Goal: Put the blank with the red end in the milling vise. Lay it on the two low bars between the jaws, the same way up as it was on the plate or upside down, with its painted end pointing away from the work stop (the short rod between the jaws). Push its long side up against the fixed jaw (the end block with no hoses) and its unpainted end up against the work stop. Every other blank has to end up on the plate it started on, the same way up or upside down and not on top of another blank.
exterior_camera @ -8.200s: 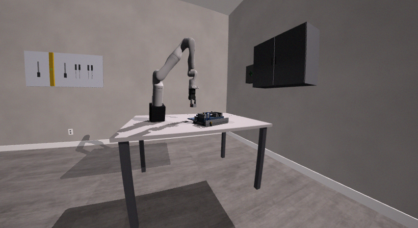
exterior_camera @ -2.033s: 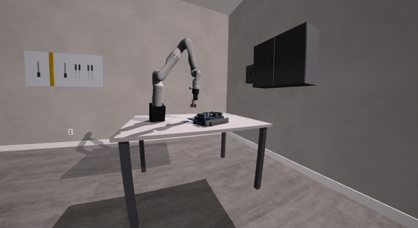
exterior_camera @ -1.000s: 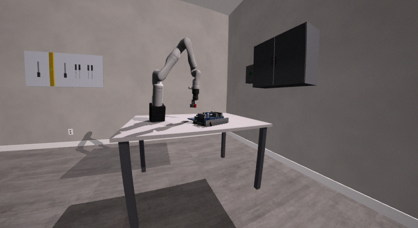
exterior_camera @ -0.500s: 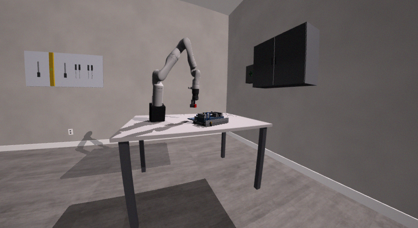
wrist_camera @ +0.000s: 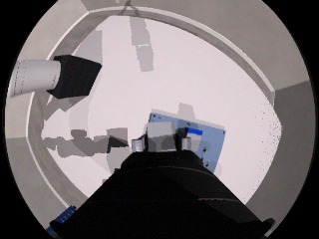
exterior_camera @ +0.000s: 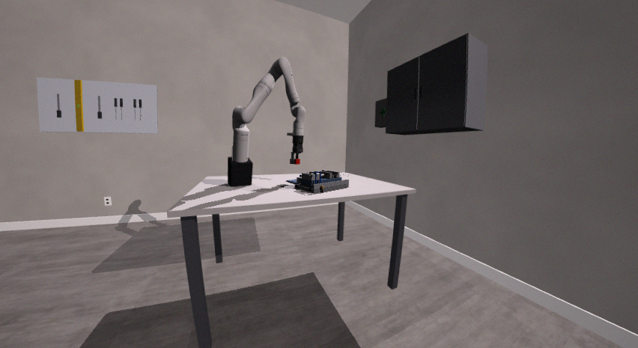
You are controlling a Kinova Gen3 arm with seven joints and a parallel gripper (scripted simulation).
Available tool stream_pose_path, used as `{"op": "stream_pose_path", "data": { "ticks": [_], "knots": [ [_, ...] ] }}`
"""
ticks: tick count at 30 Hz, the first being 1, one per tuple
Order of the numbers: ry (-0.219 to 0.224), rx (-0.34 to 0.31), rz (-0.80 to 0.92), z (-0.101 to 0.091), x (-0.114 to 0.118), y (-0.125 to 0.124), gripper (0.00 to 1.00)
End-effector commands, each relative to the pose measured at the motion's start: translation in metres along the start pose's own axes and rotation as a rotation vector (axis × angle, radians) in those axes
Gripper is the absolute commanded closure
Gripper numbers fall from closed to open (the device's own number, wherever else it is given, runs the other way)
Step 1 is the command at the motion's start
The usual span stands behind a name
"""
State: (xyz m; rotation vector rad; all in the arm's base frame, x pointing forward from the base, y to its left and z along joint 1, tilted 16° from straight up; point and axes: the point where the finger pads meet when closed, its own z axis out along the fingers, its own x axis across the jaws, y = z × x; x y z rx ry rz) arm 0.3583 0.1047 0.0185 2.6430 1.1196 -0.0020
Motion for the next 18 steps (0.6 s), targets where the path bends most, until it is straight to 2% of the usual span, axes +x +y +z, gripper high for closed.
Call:
{"op": "stream_pose_path", "data": {
  "ticks": [1, 10, 18],
  "knots": [
    [0.001, -0.002, 0.027, -0.0006, 0.0003, -0.0010, 1.00],
    [0.001, -0.003, 0.165, -0.0008, 0.0005, -0.0020, 1.00],
    [0.001, -0.002, 0.217, -0.0006, 0.0003, -0.0012, 1.00]
  ]
}}
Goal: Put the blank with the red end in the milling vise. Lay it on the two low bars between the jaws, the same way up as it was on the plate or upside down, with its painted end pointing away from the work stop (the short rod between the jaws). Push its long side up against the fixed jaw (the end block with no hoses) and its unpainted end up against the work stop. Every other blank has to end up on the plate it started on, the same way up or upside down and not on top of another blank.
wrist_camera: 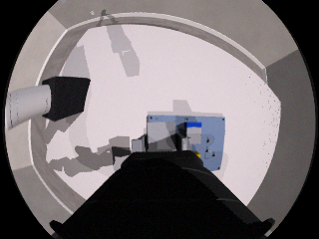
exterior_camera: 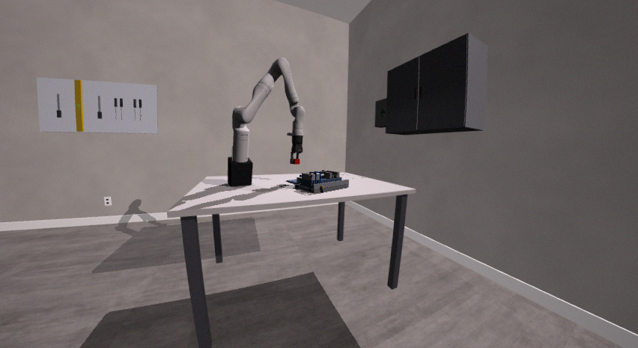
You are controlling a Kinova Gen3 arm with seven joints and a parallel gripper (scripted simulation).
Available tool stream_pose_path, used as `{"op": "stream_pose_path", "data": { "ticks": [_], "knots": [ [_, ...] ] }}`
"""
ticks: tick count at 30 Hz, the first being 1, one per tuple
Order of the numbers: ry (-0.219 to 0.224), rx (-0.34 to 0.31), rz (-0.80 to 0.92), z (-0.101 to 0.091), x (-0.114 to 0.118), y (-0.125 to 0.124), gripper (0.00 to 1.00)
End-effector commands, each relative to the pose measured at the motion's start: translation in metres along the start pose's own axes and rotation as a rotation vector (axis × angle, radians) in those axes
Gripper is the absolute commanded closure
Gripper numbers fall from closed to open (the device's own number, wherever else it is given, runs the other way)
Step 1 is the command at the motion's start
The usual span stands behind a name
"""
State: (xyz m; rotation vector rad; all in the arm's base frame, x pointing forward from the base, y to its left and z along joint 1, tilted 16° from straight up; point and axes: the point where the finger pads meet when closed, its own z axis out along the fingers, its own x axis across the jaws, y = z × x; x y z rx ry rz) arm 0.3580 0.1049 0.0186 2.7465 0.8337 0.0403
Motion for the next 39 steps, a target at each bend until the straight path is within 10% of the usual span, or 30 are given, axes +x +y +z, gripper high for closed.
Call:
{"op": "stream_pose_path", "data": {
  "ticks": [1, 39],
  "knots": [
    [0.001, -0.001, 0.013, -0.001, 0.000, -0.001, 1.00],
    [0.002, -0.002, 0.076, 0.001, 0.026, 0.077, 1.00]
  ]
}}
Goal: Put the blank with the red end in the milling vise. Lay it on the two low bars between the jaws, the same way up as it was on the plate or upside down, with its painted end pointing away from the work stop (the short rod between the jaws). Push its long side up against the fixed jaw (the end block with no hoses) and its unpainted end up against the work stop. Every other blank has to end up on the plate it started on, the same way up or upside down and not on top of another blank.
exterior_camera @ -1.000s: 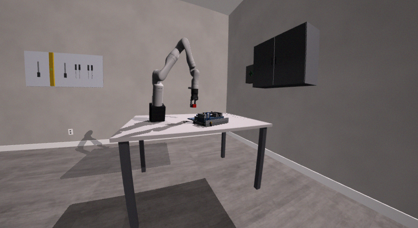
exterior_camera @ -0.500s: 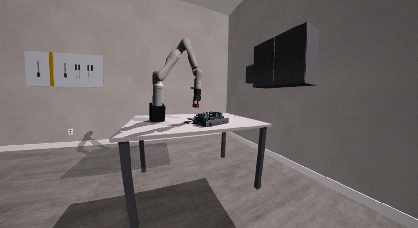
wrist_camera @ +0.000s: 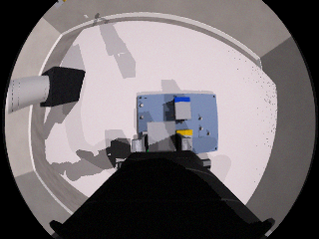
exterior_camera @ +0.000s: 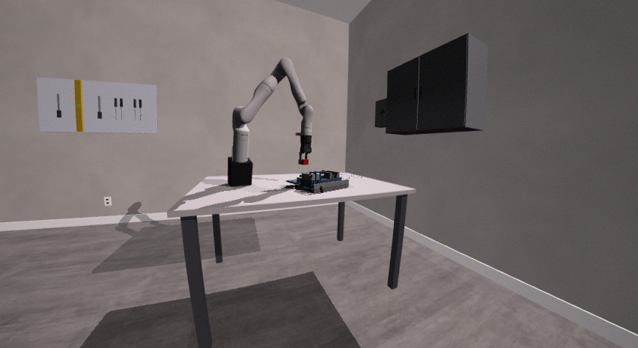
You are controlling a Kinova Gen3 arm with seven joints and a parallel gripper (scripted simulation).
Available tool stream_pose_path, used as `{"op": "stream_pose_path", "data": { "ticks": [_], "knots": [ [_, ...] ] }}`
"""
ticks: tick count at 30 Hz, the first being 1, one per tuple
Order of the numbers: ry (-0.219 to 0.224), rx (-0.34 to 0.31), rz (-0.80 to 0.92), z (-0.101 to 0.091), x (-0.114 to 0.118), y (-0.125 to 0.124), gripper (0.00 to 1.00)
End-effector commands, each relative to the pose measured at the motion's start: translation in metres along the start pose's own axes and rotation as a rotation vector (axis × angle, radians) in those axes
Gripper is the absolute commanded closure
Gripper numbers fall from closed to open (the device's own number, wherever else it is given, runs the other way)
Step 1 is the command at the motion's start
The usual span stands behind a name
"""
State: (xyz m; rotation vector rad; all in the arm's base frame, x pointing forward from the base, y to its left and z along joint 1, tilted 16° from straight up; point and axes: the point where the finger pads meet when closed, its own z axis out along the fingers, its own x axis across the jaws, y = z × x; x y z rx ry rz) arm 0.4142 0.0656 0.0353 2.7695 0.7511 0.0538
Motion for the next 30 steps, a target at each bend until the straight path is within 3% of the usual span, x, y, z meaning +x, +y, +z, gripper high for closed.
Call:
{"op": "stream_pose_path", "data": {
  "ticks": [1, 30],
  "knots": [
    [0.001, -0.001, 0.017, 0.001, 0.004, 0.013, 1.00],
    [0.002, -0.001, 0.014, 0.001, 0.033, 0.081, 1.00]
  ]
}}
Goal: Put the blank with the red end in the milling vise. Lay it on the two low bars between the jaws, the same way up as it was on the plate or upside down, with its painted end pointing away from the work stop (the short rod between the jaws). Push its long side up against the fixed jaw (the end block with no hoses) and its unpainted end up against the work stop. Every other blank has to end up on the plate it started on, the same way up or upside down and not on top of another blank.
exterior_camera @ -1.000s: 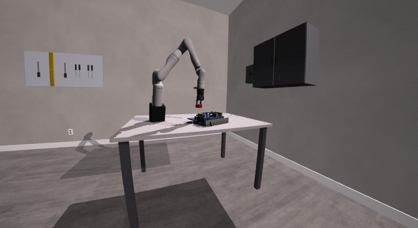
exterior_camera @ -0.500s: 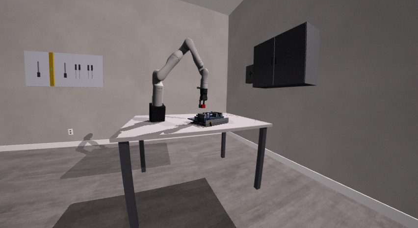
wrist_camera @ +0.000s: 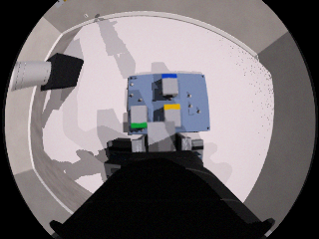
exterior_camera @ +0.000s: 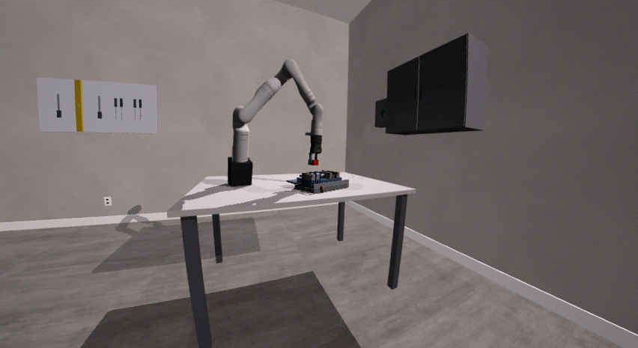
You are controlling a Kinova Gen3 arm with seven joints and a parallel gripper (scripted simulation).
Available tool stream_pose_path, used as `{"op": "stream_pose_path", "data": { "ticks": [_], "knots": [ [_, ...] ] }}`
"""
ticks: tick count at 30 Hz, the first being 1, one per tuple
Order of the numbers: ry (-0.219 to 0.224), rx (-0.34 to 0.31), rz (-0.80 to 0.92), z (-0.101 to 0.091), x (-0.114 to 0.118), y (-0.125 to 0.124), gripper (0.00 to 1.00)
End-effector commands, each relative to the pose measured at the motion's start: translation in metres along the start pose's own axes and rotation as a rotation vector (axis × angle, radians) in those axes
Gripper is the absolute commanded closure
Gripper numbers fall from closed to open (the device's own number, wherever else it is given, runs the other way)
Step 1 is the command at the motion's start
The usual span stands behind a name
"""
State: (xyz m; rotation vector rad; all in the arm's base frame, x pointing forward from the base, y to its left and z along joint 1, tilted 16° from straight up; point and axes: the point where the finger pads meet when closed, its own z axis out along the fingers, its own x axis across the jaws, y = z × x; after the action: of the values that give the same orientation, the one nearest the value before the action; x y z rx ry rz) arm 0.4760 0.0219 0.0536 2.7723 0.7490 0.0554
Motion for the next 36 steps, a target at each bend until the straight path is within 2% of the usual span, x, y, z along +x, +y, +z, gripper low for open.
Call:
{"op": "stream_pose_path", "data": {
  "ticks": [1, 8, 11, 25, 28, 36],
  "knots": [
    [0.001, -0.002, 0.013, 0.001, 0.003, 0.013, 1.00],
    [-0.001, -0.003, 0.018, 0.003, 0.011, 0.035, 1.00],
    [0.003, -0.002, 0.009, 0.000, 0.013, 0.034, 1.00],
    [-0.001, -0.003, 0.018, 0.004, 0.030, 0.086, 1.00],
    [0.005, -0.003, 0.009, 0.001, 0.033, 0.084, 1.00],
    [0.002, -0.003, 0.014, 0.006, 0.040, 0.114, 1.00]
  ]
}}
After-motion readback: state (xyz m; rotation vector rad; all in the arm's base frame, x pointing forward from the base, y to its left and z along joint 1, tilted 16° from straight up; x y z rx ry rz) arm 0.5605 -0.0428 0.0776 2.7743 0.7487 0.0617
